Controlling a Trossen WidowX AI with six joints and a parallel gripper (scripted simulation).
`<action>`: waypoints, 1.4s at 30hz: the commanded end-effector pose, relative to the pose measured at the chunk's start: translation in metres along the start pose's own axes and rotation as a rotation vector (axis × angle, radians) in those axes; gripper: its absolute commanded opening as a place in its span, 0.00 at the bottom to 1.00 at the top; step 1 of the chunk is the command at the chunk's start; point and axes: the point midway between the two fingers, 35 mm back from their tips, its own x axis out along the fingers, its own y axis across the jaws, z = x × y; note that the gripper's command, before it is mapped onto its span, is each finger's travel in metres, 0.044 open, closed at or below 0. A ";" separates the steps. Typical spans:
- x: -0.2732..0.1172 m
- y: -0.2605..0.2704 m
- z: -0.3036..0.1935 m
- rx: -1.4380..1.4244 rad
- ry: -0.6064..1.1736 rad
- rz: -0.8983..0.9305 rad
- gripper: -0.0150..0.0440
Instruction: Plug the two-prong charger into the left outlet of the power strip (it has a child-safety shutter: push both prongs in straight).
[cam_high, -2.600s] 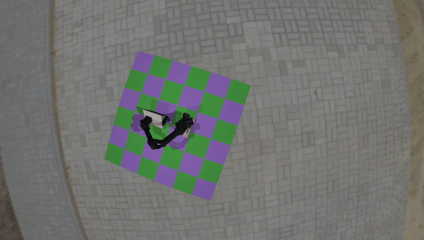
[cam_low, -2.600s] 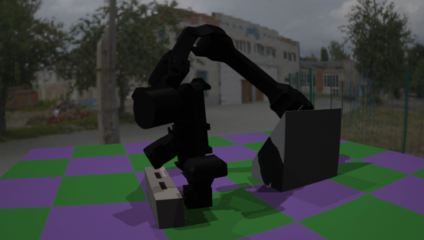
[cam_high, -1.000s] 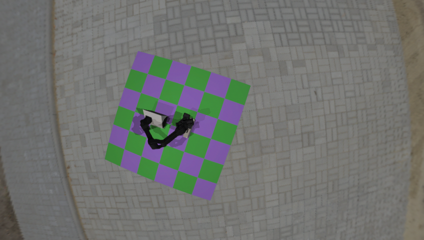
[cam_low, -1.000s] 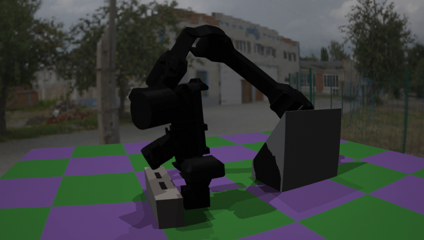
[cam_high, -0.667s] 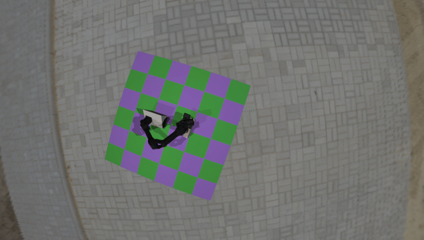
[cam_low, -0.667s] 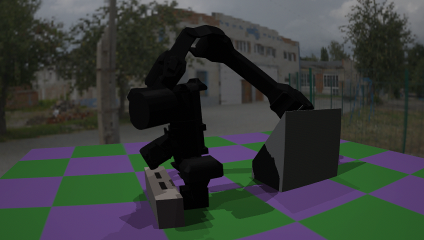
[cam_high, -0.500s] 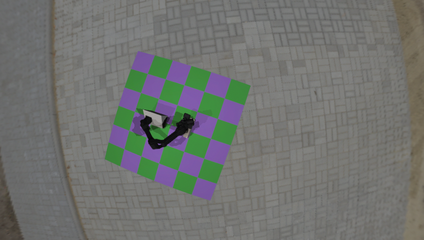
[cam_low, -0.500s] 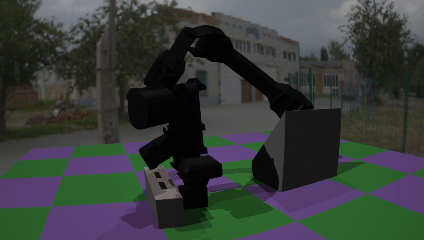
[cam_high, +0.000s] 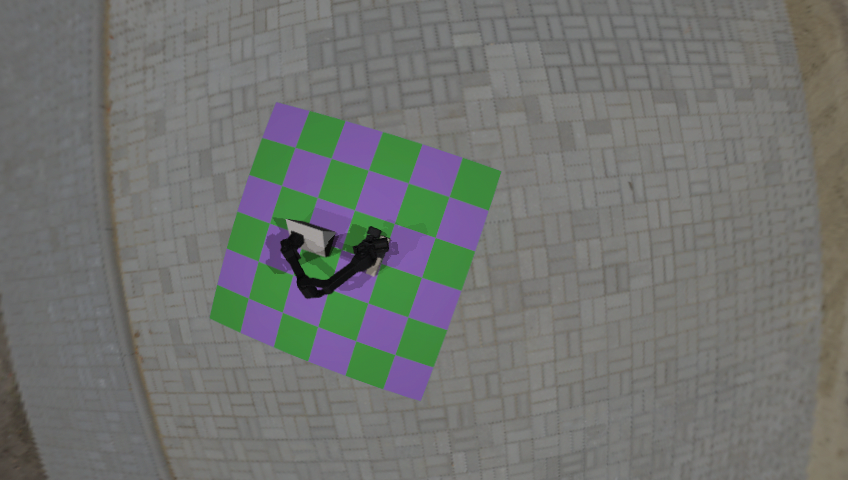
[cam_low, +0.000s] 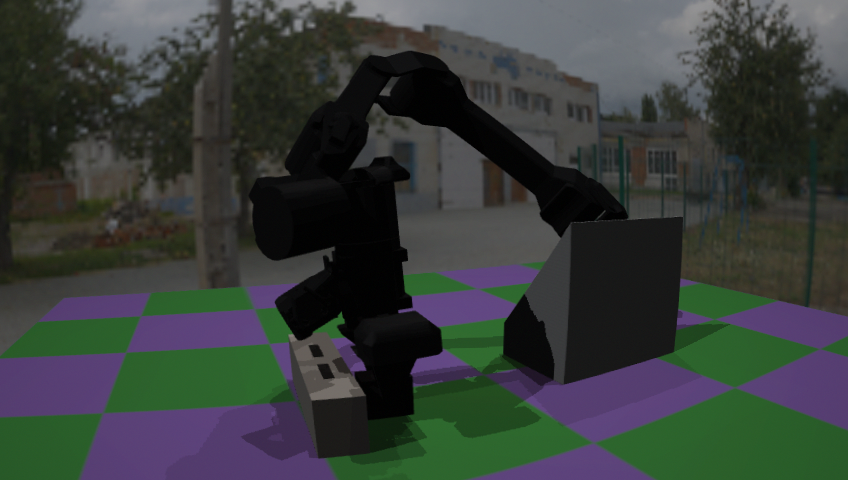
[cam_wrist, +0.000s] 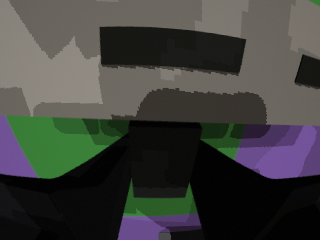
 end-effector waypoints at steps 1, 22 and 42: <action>-0.001 0.000 0.003 0.000 -0.007 0.000 0.25; -0.002 0.000 0.010 0.000 -0.007 0.000 0.25; -0.002 0.000 0.019 0.001 -0.008 0.000 0.25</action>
